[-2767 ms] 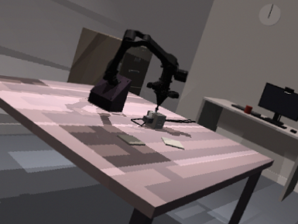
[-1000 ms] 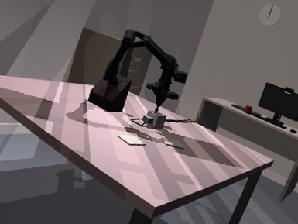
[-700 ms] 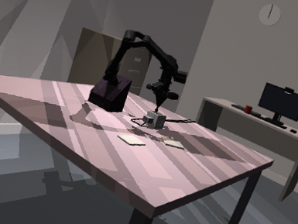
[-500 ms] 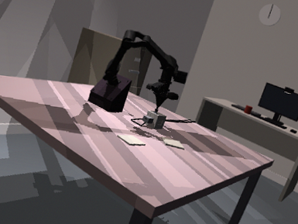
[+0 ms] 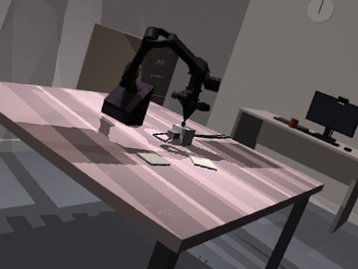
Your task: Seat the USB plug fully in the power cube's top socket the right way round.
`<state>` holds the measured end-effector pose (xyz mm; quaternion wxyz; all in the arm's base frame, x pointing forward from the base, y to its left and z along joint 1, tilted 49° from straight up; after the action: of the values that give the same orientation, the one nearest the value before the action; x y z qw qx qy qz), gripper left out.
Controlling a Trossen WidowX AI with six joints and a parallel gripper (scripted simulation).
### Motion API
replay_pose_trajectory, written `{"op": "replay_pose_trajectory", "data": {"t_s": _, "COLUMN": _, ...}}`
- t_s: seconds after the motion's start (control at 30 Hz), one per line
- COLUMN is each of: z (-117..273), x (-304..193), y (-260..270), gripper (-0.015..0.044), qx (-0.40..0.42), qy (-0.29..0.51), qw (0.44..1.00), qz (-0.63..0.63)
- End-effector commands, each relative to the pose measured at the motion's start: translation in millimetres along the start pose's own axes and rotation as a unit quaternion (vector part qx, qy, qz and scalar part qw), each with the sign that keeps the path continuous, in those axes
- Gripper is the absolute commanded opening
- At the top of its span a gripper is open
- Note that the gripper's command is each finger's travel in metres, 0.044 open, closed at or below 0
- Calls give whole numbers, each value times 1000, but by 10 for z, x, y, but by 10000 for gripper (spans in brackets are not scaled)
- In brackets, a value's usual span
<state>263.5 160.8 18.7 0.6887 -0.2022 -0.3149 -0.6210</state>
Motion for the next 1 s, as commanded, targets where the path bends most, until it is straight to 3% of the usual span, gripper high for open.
{"op": "replay_pose_trajectory", "data": {"t_s": 0.0, "z": -9, "x": 0, "y": 2, "gripper": 0, "qx": 1, "qy": -1, "qw": 1000, "qz": 1}}
{"op": "replay_pose_trajectory", "data": {"t_s": 0.97, "z": -44, "x": 3, "y": 2, "gripper": 0, "qx": 1, "qy": -1, "qw": 1000, "qz": 1}}
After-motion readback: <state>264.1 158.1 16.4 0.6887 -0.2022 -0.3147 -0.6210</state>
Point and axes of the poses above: the point midway between the two fingers, 35 mm back from their tips, its own z axis back along the fingers, its own y axis across the jaws, x = y × z, the point moved 8 cm from there along z, back along the fingers, and after that the axes turned 2 degrees about -z, right-handed, at the moved point
